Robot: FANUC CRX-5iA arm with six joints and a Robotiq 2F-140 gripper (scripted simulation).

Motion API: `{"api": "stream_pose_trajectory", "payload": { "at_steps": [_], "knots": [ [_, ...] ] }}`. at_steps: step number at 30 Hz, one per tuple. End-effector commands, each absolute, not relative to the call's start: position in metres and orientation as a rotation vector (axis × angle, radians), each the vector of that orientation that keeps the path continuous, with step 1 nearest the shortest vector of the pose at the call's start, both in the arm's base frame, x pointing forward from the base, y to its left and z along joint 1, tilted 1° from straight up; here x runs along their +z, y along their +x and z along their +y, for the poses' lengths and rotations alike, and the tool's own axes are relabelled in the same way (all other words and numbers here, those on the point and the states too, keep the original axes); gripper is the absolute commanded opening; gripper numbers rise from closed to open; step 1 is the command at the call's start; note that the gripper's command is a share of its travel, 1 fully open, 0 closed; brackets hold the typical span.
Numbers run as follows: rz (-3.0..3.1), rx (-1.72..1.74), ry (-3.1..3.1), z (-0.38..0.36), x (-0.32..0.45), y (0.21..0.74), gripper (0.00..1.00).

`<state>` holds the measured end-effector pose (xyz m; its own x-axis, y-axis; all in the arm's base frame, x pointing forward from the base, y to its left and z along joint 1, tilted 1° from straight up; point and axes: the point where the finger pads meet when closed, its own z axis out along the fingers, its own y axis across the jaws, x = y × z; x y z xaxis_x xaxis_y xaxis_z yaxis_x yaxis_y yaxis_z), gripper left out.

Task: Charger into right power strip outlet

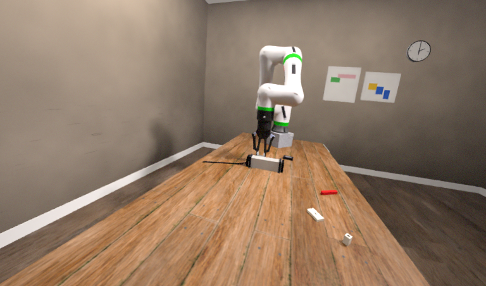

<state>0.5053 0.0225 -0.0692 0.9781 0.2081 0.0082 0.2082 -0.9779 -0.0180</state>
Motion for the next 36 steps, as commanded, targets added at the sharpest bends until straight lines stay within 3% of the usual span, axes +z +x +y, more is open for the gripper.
{"api": "stream_pose_trajectory", "payload": {
  "at_steps": [1, 6, 7, 36],
  "knots": [
    [-0.328, -0.019, -3.105, 0.0228, -0.0679, 0.5079, 0.10],
    [-0.328, -0.019, -3.105, 0.0228, -0.0679, 0.5079, 0.10],
    [-0.328, -0.019, -3.105, 0.0228, -0.0679, 0.5079, 0.38],
    [-0.328, -0.019, -3.105, 0.0228, -0.0679, 0.5079, 0.38]
  ]
}}
